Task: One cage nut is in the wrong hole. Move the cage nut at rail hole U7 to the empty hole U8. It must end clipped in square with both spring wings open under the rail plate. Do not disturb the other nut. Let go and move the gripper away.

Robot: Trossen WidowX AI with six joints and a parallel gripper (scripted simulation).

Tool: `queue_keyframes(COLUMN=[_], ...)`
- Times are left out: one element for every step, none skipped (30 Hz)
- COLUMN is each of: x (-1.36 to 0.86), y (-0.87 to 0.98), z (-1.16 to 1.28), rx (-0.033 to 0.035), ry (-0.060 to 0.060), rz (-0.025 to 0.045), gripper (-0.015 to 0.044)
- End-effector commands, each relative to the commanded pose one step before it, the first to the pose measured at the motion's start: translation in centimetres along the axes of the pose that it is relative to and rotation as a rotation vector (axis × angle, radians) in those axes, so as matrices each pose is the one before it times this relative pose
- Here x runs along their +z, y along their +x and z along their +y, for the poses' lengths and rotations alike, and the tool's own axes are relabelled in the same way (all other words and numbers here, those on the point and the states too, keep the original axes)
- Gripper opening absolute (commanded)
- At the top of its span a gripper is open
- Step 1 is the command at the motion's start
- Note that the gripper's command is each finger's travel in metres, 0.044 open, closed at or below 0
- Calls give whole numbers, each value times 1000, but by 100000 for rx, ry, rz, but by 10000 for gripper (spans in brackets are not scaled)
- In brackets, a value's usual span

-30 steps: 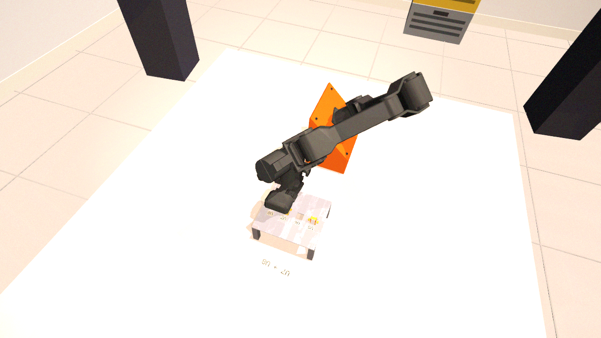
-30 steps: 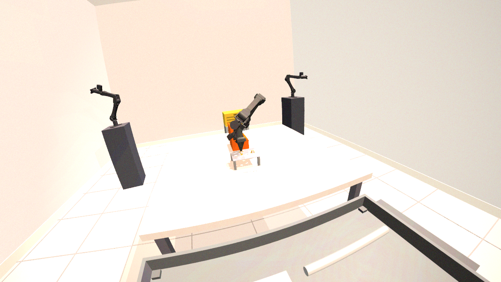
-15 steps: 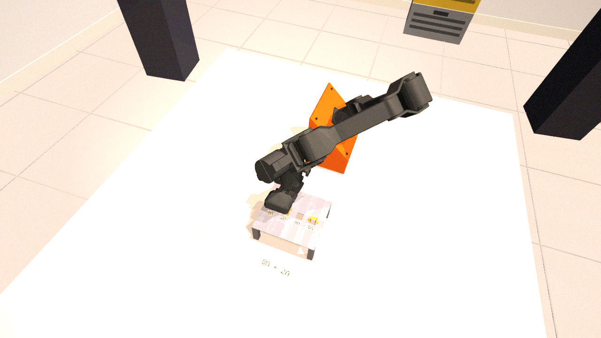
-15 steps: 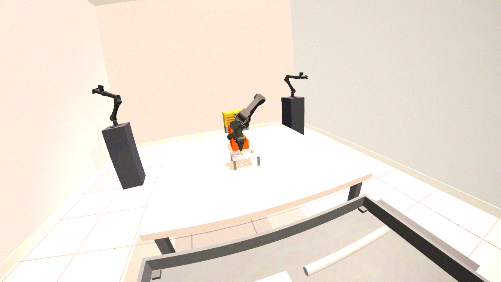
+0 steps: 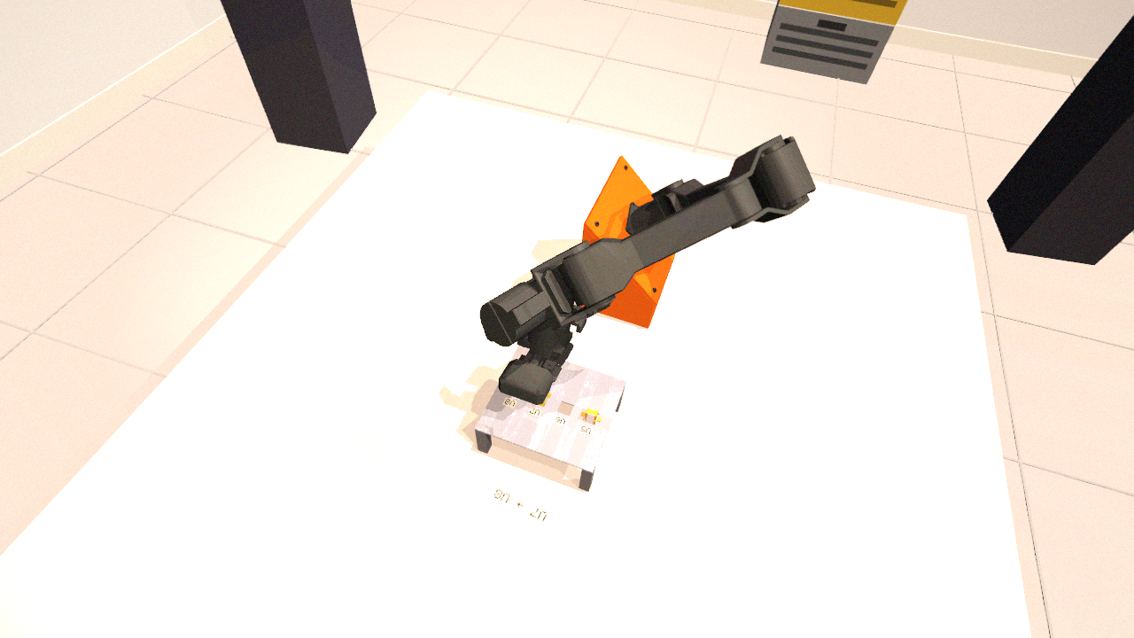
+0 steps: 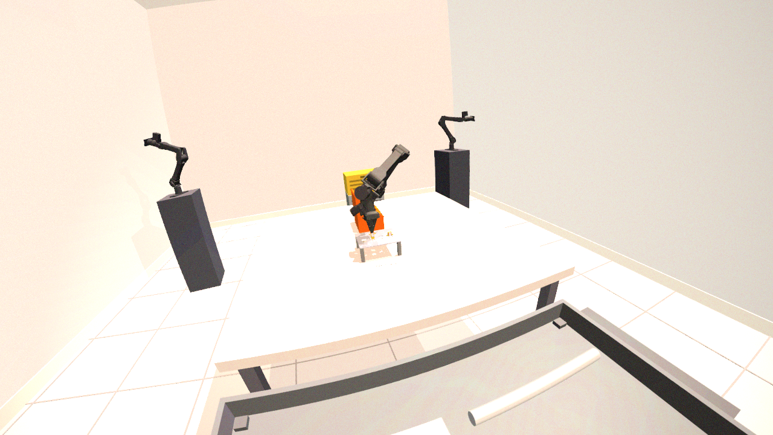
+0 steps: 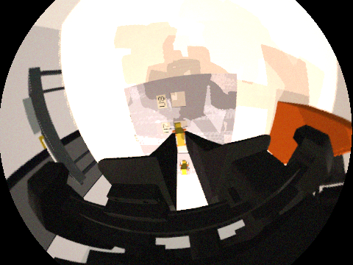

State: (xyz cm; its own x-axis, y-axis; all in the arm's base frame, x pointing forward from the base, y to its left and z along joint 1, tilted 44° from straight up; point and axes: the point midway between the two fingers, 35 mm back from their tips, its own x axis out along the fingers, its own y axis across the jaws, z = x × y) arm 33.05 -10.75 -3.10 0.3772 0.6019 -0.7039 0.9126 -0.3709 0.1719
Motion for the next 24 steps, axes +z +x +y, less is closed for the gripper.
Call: queue_keyframes(x=[33,0,0,0,0,0,0,0,0,0,0,0,0,0,0,0,0,0,0,0,1,1,0,0], y=[-113,-7,-2,0,0,0,-11,-14,-17,-8,-11,-23,-14,0,-11,-24,-14,0,0,-11,-24,-15,0,0], z=[152,4,1,0,0,0,3,3,4,2,2,4,3,0,2,5,3,0,0,2,5,3,0,0], rx=[-319,-57,-19,0,0,0,-3,-3,-4,-2,-1,-2,-1,0,0,0,0,0,0,7,16,10,0,0], ry=[-659,-1,0,0,0,0,1,2,2,1,1,2,1,0,0,0,0,0,0,5,10,6,0,0], rz=[-320,0,0,0,0,0,0,0,0,0,0,1,0,0,0,0,0,0,0,5,11,7,0,0], gripper=[28,28,28,28,28,28,28,28,28,28,28,28,28,28,28,28,28,28,28,28,28,28,28,28])
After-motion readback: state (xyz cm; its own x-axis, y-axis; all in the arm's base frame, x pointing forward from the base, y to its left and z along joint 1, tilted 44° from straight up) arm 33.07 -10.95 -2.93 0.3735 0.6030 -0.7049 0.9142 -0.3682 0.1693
